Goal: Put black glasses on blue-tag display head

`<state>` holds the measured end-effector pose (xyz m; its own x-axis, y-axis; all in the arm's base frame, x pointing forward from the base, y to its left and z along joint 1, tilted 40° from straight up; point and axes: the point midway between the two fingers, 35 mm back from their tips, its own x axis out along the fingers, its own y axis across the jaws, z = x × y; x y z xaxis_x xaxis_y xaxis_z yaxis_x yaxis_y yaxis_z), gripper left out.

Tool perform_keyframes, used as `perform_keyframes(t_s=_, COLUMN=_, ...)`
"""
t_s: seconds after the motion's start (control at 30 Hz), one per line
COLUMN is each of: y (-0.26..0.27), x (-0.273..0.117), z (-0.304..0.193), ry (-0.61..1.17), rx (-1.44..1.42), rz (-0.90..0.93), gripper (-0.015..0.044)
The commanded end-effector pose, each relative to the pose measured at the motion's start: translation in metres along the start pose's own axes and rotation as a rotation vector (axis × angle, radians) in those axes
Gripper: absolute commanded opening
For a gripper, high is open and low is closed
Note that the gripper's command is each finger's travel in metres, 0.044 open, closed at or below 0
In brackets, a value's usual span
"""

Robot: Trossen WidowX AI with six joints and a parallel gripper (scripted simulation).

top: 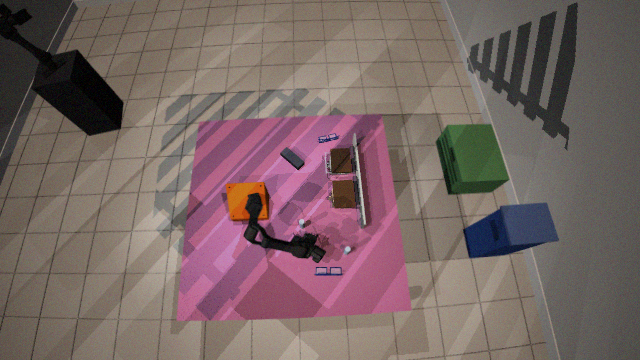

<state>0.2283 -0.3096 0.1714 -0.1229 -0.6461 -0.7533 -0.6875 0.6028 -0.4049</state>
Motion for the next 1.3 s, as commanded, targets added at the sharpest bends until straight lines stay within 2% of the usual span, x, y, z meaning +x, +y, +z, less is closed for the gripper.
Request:
perform_keyframes(t_s=0.0, y=-0.004, x=0.0, z=-0.002, ry=-0.002, rx=-0.001, rz=-0.004, gripper=0.0)
perform_keyframes(t_s=1.27, y=-0.019, x=-0.001, z=-0.021, ry=-0.001, rx=-0.001, rz=-0.005, gripper=0.0)
